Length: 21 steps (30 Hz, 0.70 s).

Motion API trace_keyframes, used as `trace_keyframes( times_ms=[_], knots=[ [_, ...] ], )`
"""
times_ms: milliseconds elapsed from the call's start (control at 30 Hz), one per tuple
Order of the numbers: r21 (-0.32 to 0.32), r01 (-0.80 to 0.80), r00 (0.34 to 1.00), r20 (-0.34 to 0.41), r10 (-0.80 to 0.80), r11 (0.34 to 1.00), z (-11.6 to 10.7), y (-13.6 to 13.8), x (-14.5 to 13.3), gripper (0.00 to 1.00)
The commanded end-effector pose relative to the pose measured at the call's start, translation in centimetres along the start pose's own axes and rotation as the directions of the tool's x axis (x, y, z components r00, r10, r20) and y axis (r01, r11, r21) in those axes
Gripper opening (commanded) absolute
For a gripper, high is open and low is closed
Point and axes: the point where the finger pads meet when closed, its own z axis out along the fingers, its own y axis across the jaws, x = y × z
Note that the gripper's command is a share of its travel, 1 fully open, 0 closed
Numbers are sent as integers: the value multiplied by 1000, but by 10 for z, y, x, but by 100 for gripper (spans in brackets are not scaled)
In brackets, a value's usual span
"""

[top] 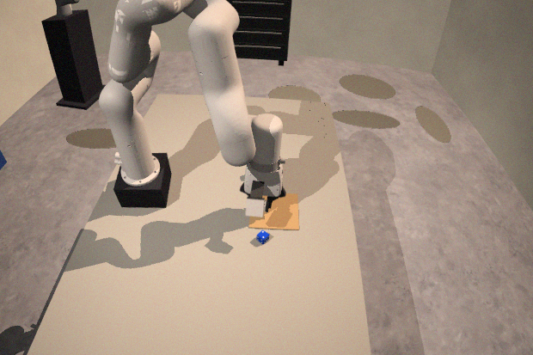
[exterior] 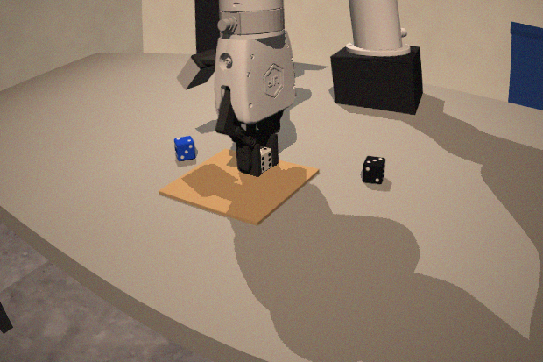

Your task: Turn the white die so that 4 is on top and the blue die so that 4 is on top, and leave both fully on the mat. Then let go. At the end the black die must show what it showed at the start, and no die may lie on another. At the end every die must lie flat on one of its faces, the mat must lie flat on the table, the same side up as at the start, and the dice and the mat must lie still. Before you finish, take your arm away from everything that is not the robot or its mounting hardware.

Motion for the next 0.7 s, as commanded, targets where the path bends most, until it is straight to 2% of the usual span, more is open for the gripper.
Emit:
trace_keyframes(
  times_ms=[0,167,200,667],
  knots=[
    [3,0,1000,0,0,1000,-1,-1,0,33],
    [3,0,1000,0,0,1000,-1,-1,0,37],
    [3,0,1000,0,0,1000,-1,-1,0,42],
    [3,0,1000,0,0,1000,-2,-1,0,42]
  ],
)
